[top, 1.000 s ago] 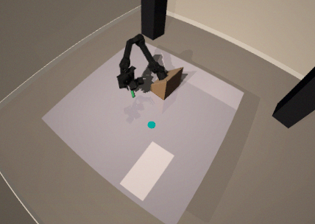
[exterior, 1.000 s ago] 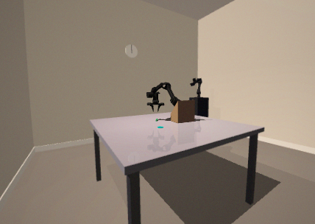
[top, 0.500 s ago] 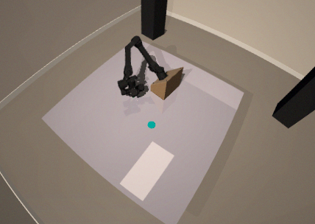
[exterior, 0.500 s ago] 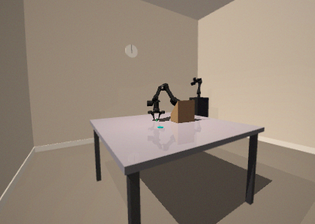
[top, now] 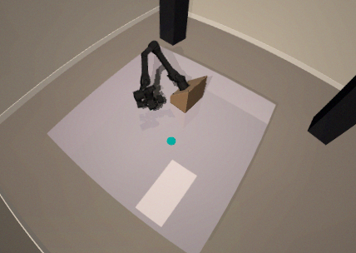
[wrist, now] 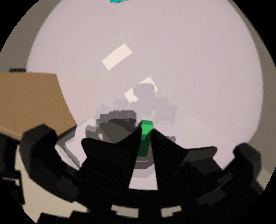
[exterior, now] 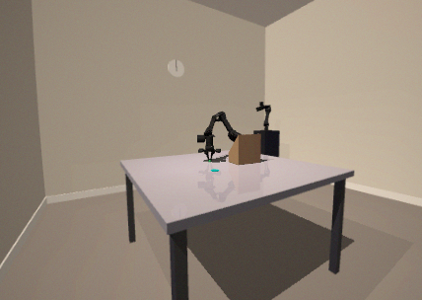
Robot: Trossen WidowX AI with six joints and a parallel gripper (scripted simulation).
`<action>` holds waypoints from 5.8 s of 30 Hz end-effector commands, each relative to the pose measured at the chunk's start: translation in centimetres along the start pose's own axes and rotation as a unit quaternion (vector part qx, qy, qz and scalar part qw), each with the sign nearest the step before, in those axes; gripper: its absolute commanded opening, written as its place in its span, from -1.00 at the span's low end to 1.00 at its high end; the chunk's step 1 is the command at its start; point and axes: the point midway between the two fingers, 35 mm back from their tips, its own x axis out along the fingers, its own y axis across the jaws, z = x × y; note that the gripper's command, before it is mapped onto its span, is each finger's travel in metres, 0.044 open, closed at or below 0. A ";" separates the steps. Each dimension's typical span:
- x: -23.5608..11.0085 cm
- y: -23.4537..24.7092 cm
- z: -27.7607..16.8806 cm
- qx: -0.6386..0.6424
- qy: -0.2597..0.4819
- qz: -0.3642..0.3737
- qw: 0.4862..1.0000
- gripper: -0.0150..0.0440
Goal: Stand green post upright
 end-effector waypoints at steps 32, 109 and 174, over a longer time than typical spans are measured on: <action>-9.5 -0.1 0.6 0.009 -0.012 0.008 1.000 -0.42; -14.8 0.2 18.7 -0.085 -0.023 0.005 0.996 -0.42; -12.6 7.8 29.7 -0.124 -0.067 0.065 0.988 -0.42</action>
